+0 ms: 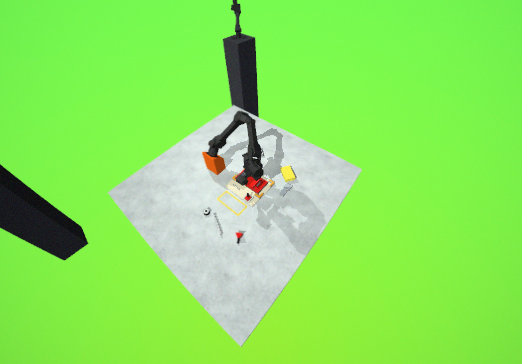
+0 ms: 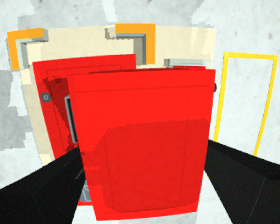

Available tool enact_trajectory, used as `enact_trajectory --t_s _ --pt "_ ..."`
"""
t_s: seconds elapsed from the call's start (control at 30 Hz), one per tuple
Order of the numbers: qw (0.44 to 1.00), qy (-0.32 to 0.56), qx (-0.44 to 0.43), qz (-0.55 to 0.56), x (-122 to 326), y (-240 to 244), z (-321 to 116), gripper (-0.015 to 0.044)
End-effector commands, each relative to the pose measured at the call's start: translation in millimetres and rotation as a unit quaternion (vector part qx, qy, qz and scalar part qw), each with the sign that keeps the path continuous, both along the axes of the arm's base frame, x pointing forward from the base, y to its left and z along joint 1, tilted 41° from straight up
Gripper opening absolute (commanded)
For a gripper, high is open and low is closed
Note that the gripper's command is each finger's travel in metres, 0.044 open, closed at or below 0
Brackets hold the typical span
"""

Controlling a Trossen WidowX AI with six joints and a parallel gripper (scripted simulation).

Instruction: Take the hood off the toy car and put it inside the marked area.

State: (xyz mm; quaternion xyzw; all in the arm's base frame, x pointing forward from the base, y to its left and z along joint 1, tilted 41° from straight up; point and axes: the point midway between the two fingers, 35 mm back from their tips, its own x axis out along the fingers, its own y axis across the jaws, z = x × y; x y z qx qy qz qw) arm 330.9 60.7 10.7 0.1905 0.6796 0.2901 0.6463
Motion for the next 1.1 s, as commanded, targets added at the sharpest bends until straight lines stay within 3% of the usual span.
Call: enact_trajectory --t_s 0.0,0.8,1.07 --pt "1.000 -0.008 -0.006 0.000 5 -22 -13 0.0000" --pt "1.000 -0.006 -0.002 0.003 -14 -119 -90 0.0000" --pt "1.000 -0.006 0.000 0.003 -16 -124 -95 0.0000"
